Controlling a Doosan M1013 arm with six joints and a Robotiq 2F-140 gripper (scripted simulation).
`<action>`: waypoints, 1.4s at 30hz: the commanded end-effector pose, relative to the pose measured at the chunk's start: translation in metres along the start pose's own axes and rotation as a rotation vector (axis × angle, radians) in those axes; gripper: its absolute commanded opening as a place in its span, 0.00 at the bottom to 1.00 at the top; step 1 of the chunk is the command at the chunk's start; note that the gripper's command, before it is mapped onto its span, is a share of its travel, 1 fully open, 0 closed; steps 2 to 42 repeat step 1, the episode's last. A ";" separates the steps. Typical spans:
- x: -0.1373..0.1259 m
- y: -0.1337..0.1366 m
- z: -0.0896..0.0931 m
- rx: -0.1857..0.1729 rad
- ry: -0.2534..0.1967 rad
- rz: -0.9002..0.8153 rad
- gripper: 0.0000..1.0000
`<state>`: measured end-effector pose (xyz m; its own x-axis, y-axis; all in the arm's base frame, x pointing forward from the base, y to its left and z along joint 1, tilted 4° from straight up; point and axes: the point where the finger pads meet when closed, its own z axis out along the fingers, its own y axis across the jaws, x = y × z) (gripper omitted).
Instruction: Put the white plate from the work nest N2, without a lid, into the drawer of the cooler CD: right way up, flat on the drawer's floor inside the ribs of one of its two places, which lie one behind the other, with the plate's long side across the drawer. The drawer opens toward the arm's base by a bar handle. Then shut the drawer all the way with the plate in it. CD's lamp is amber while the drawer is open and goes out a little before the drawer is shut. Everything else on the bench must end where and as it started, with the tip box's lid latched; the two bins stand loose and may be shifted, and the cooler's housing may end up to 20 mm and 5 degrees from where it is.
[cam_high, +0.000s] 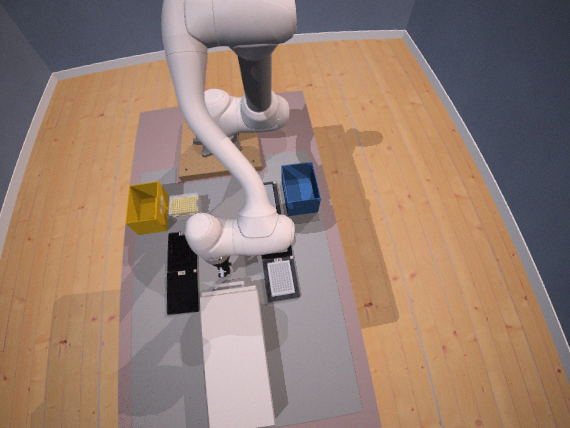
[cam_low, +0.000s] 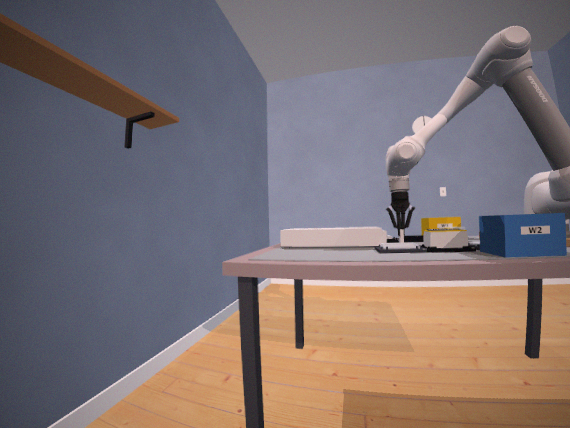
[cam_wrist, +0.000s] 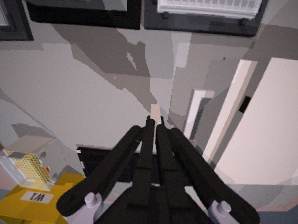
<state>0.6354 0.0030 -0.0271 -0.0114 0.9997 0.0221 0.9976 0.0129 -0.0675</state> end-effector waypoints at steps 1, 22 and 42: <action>0.000 -0.003 0.000 0.000 0.000 0.000 0.00; 0.000 -0.003 0.000 0.000 0.000 0.000 0.00; 0.000 -0.003 0.000 0.000 0.000 0.000 0.00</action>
